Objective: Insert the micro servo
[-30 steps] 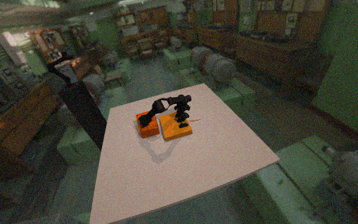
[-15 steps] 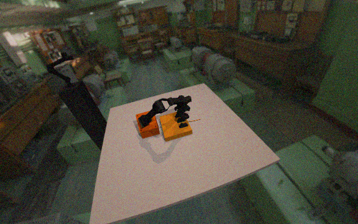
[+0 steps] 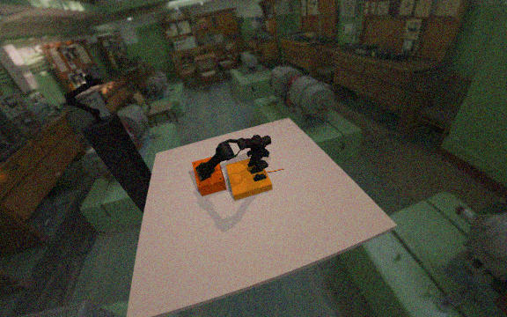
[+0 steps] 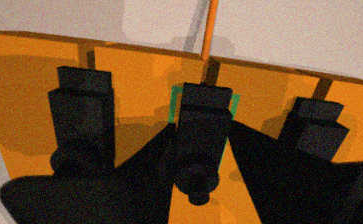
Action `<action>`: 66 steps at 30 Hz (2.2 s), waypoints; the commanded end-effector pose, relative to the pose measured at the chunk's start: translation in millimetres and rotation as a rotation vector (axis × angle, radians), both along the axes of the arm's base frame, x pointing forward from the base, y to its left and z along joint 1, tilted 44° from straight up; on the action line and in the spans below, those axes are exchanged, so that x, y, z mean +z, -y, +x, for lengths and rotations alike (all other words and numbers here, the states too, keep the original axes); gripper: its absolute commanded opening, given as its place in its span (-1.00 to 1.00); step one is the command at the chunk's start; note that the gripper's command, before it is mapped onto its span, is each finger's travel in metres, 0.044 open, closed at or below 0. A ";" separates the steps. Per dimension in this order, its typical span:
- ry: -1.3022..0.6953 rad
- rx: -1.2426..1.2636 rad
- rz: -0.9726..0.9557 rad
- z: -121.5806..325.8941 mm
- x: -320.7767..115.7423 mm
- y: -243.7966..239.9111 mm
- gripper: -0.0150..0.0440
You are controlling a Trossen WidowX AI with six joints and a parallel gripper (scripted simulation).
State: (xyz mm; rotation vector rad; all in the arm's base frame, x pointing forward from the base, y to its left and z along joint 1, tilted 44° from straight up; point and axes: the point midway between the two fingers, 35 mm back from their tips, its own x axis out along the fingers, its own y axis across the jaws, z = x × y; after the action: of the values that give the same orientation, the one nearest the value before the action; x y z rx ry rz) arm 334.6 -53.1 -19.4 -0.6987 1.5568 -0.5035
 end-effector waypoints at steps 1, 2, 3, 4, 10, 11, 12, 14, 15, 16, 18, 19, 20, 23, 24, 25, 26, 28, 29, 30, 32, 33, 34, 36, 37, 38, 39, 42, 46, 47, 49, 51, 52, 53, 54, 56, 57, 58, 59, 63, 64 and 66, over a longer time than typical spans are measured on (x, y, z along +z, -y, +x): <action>-0.004 -0.003 -0.007 0.1 -1.8 5.3 -0.49; -0.004 -0.003 -0.007 0.1 -1.8 5.3 -0.49; -0.004 -0.003 -0.007 0.1 -1.8 5.3 -0.49; -0.004 -0.003 -0.007 0.1 -1.8 5.3 -0.49; -0.004 -0.003 -0.007 0.6 0.1 -0.1 -0.14; -0.004 -0.003 -0.007 0.8 0.5 -0.1 -0.05; -0.004 -0.003 -0.007 0.9 0.7 -0.1 0.04; -0.004 -0.003 -0.007 1.2 0.9 -0.1 0.14; -0.004 -0.003 -0.007 1.2 1.0 -0.1 0.14; -0.004 -0.003 -0.007 1.2 1.0 -0.1 0.14; -0.004 -0.002 -0.006 1.9 6.0 -5.2 0.14; -0.004 -0.002 -0.006 2.2 10.6 -9.8 0.14; -0.004 -0.002 -0.005 2.0 17.3 -16.4 0.14; -0.005 -0.003 -0.005 -0.3 26.3 -24.6 0.14; -0.005 -0.003 -0.005 0.1 26.0 -25.0 0.14; -0.004 -0.003 -0.005 0.9 25.7 -25.3 0.14; -0.004 -0.003 -0.005 1.9 25.5 -25.5 0.14; -0.001 0.008 -0.005 -4.0 27.0 -29.1 0.32; -0.001 0.008 -0.003 -10.1 30.0 -33.5 0.41; -0.002 0.008 0.000 -18.6 34.0 -39.3 0.50; -0.005 0.006 0.004 -41.9 44.3 -52.4 0.68; -0.006 0.005 0.005 -54.8 49.5 -58.3 0.77; -0.008 0.003 0.005 -68.6 54.9 -63.5 0.86; -0.011 -0.001 0.000 -95.2 64.6 -70.8 1.00; -0.011 -0.002 -0.002 -102.7 67.2 -72.2 1.00; -0.011 -0.002 -0.002 -105.2 68.0 -72.7 1.00; -0.011 -0.002 -0.002 -105.2 68.0 -72.7 1.00; -0.011 -0.002 -0.002 -105.2 68.0 -72.7 1.00; -0.011 0.000 -0.002 -103.7 75.5 -80.2 1.00; -0.010 0.001 -0.002 -103.1 80.1 -84.8 1.00; -0.009 0.005 -0.002 -102.2 93.7 -97.7 1.00; -0.009 0.007 -0.003 -102.3 101.0 -104.3 1.00; -0.009 0.007 -0.003 -102.3 101.0 -104.3 1.00; -0.009 0.007 -0.003 -102.3 101.0 -104.3 1.00; -0.009 0.007 -0.003 -102.3 101.0 -104.3 1.00; -0.009 0.007 -0.003 -102.3 101.0 -104.3 1.00; -0.009 0.007 -0.003 -102.3 101.0 -104.3 1.00; -0.009 0.007 -0.003 -102.3 101.0 -104.3 1.00; -0.009 0.007 -0.003 -102.3 101.0 -104.3 1.00; -0.009 0.007 -0.003 -102.3 101.0 -104.3 1.00; -0.009 0.007 -0.003 -102.3 101.0 -104.3 1.00; -0.009 0.007 -0.003 -102.3 101.0 -104.3 1.00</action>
State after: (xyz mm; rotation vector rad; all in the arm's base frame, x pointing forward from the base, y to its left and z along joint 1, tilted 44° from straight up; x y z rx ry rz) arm 233.0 51.0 81.7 -0.7125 1.5575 -0.4961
